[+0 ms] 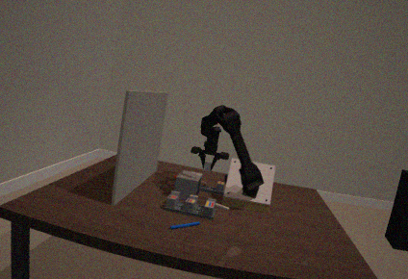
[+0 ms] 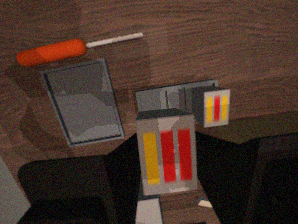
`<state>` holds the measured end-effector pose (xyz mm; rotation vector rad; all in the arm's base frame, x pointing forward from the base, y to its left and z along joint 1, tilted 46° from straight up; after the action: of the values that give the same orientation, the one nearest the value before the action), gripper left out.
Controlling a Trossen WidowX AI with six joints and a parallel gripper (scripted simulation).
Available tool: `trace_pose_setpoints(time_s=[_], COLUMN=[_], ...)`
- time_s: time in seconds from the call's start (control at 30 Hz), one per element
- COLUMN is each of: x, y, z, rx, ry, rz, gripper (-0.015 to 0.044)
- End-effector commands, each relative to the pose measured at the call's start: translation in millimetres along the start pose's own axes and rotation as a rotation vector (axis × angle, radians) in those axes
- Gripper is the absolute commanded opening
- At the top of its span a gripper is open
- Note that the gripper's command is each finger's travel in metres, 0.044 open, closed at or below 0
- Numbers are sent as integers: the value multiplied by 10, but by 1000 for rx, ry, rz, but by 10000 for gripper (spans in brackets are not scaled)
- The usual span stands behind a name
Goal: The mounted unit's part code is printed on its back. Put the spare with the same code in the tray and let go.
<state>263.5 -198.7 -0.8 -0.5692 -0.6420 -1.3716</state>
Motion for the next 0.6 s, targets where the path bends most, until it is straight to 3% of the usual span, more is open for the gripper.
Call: trace_pose_setpoints(time_s=[0.0,0.33,0.57], x=[156,600,647], y=[22,61,181], z=[-24,-7,-28], rx=[3,4,-3], ry=[-9,-8,-14], rz=[-3,3,2], gripper=[0,0,0])
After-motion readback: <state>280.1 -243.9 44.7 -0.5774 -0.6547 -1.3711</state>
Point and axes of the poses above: the point midway between the two fingers, 35 mm back from their tips, its own x axis back along the fingers, its own y axis across the jaws, z = x × y, the point moved 10 cm from there along x, back along the fingers
